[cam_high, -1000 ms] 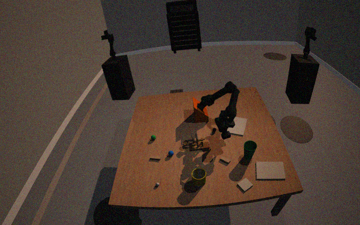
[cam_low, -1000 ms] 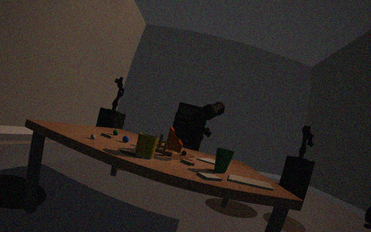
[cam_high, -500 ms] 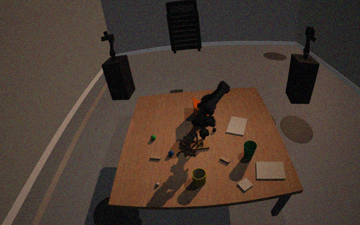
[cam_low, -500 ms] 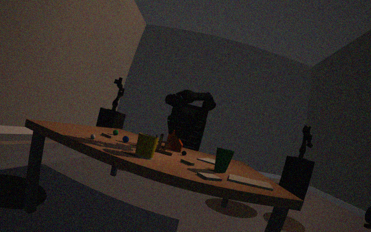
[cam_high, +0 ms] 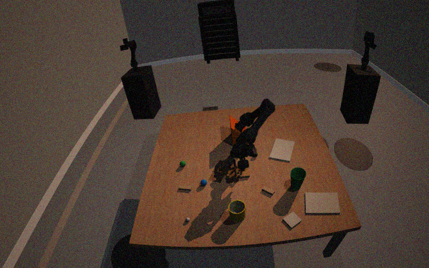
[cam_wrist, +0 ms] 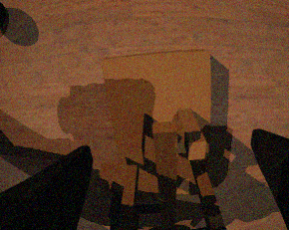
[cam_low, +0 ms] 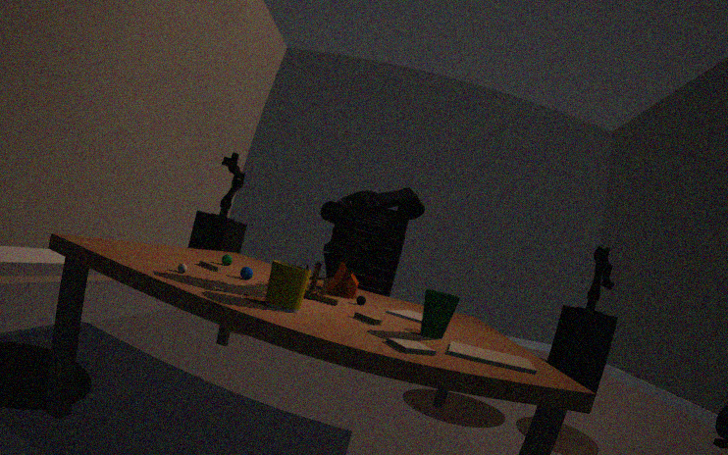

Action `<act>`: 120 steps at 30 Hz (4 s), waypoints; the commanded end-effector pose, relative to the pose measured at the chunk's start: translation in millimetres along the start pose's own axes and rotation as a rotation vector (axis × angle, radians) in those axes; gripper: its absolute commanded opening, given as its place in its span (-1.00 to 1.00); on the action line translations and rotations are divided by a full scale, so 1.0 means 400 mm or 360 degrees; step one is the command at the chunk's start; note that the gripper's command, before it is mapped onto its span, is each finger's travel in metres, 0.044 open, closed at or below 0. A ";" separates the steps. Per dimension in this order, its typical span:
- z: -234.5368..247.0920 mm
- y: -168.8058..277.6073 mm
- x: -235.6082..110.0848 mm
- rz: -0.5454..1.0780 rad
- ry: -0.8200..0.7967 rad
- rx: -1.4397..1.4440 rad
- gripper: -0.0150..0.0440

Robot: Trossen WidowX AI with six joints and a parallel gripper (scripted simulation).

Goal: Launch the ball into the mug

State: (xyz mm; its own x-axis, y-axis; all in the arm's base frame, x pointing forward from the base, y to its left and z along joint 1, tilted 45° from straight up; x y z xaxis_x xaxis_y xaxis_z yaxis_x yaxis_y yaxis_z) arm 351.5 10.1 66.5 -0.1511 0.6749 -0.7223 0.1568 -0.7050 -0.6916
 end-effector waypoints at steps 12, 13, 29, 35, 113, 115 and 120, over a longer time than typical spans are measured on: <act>0.006 0.003 0.063 -0.0010 -0.0006 0.0015 1.00; 0.006 0.003 0.067 -0.0010 -0.0006 0.0015 1.00; 0.005 0.001 0.101 -0.0006 -0.0005 0.0002 0.64; 0.005 0.001 0.101 -0.0006 -0.0005 0.0002 0.11; -0.058 0.000 0.099 -0.0002 -0.0026 0.1320 -0.49; -0.058 0.000 0.099 -0.0002 -0.0026 0.1320 -0.49; -0.058 0.000 0.099 -0.0002 -0.0026 0.1320 -0.22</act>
State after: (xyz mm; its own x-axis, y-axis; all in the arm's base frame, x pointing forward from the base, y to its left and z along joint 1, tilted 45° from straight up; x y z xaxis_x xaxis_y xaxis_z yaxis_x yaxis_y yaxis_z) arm 367.8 41.8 37.3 -0.1664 0.6769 -0.7170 -0.6145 -0.6399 -0.4615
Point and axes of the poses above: the point midway between the two fingers, 35 mm back from their tips, its own x axis out along the fingers, its own z axis across the jaws, y = z × x, the point moved 10 cm from there along -x, back along the fingers, and after that the axes turned 3 degrees about x, right-handed, at the moved point
